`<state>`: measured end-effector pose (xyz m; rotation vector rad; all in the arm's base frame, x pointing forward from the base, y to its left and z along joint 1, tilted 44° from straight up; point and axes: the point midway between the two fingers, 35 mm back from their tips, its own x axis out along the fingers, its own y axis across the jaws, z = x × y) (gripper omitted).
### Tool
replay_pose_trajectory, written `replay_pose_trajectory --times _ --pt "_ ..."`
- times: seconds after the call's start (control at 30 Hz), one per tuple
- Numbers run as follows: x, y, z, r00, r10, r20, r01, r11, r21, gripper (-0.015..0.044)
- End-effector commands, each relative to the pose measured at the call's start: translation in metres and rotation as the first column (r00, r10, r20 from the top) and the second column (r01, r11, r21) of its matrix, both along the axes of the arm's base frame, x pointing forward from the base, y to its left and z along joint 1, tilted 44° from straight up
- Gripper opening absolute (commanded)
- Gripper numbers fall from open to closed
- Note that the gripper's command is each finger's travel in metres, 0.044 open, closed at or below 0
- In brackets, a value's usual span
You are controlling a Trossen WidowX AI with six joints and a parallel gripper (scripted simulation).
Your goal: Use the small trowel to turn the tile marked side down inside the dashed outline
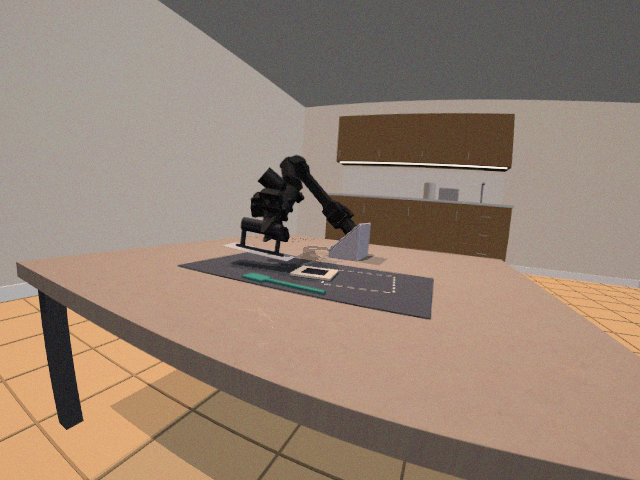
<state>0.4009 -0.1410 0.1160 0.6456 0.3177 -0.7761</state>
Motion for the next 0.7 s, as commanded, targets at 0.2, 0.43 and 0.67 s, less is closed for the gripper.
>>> replay_pose_trajectory --times 0.2,0.43,0.67 --pt "0.004 0.000 -0.002 1.000 0.007 0.019 -0.007 1.000 -0.001 0.0000" --pt "0.001 -0.007 -0.010 1.000 0.007 0.019 -0.007 1.000 -0.001 0.0000" --pt "-0.003 -0.014 -0.018 1.000 0.007 0.019 -0.007 1.000 -0.002 0.0000"
